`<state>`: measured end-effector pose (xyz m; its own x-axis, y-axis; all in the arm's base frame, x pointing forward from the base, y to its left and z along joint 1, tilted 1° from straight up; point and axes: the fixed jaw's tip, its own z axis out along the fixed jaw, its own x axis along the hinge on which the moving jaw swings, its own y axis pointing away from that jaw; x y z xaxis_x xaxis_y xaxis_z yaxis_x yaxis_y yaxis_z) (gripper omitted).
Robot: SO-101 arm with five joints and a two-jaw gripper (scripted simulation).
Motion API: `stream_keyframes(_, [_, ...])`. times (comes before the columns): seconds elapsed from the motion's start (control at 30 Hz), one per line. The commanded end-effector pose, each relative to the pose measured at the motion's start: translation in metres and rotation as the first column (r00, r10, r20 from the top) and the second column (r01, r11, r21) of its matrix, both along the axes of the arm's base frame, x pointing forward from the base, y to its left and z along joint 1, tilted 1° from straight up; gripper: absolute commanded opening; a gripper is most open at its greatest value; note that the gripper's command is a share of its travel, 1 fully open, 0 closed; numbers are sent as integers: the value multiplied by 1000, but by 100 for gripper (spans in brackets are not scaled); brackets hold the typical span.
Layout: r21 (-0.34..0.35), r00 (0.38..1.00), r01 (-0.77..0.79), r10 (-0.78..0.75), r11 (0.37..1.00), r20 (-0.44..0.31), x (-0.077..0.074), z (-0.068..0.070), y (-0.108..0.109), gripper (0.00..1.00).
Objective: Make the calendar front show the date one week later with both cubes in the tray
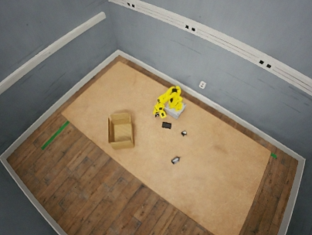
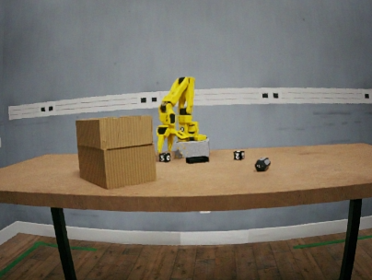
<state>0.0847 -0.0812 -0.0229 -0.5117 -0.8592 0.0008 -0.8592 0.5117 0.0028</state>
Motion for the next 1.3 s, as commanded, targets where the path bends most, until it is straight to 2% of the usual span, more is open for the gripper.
stream_keyframes(0.0, [8,1000,6,-6,1000,-7,-3,-8,1,35])
stream_keyframes(0.5, [8,1000,6,-6,1000,-7,-4,-21,2,35])
stream_keyframes(1.27, [8,1000,6,-6,1000,-7,-2,-22,1,32])
